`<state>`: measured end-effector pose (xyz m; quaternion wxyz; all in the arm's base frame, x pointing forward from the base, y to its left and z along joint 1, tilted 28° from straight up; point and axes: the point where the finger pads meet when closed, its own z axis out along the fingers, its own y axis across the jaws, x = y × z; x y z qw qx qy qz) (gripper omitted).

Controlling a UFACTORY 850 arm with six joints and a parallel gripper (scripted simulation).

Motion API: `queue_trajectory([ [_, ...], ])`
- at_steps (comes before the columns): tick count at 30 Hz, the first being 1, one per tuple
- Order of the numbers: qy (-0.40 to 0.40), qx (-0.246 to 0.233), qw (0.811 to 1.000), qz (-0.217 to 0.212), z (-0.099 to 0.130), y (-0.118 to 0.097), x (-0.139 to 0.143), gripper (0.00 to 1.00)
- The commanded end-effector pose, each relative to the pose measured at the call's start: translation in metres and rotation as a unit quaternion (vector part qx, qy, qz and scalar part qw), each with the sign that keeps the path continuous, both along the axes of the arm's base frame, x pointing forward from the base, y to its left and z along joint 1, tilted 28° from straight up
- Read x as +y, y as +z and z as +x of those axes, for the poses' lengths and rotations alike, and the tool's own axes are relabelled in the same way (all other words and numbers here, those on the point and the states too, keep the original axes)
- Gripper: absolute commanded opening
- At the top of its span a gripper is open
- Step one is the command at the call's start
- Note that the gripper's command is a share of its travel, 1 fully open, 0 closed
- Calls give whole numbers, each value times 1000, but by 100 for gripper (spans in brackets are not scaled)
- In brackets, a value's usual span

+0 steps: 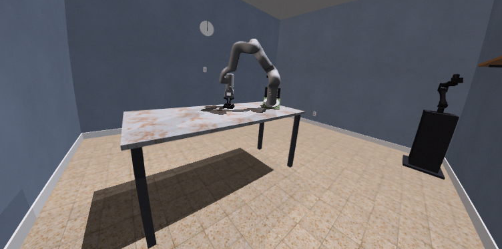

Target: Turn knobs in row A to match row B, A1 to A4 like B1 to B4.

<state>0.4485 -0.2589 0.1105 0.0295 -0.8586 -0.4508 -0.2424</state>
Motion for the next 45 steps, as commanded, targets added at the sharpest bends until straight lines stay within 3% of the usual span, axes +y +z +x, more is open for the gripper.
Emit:
queue_trajectory([
  [1, -1, 0, 1000, 0, 0, 1, -1, 8],
  [10, -1, 0, 1000, 0, 0, 1, -1, 8],
  [11, -1, 0, 1000, 0, 0, 1, -1, 19],
  [35, -1, 0, 1000, 0, 0, 1, -1, 19],
  [45, -1, 0, 1000, 0, -8, 19, -6, 19],
])
